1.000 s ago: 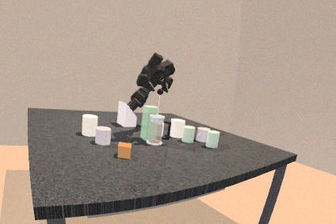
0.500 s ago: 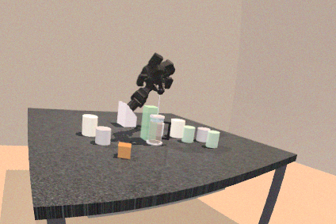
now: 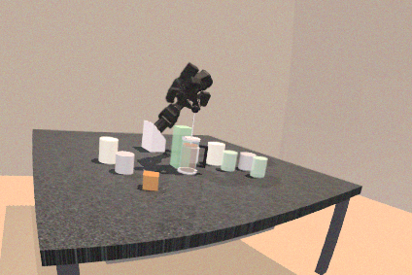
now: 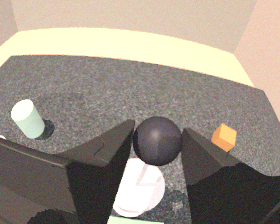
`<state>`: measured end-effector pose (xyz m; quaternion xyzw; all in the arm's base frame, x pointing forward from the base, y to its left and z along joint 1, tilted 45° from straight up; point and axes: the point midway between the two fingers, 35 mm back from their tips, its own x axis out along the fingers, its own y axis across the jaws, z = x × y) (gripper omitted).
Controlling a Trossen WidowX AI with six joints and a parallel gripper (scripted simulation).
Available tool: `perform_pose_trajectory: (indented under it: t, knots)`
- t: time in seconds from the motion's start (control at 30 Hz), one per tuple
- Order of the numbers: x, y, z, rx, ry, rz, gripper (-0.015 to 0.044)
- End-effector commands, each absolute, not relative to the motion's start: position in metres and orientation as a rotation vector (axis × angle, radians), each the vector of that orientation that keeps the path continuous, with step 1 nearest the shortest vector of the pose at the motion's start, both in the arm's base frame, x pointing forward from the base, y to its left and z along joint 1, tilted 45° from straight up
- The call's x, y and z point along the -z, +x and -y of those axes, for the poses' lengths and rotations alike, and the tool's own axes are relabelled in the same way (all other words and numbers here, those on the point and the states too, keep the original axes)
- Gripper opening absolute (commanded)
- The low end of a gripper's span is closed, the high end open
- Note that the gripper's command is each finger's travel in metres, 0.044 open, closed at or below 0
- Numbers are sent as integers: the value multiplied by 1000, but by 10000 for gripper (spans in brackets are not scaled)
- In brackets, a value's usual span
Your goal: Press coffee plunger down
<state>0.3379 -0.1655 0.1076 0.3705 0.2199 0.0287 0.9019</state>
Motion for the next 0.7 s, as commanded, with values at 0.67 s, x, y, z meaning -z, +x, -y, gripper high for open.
perform_pose_trajectory:
  t: [0.67]
  knots:
    - [-68,345,134,-64,783,-484,122]
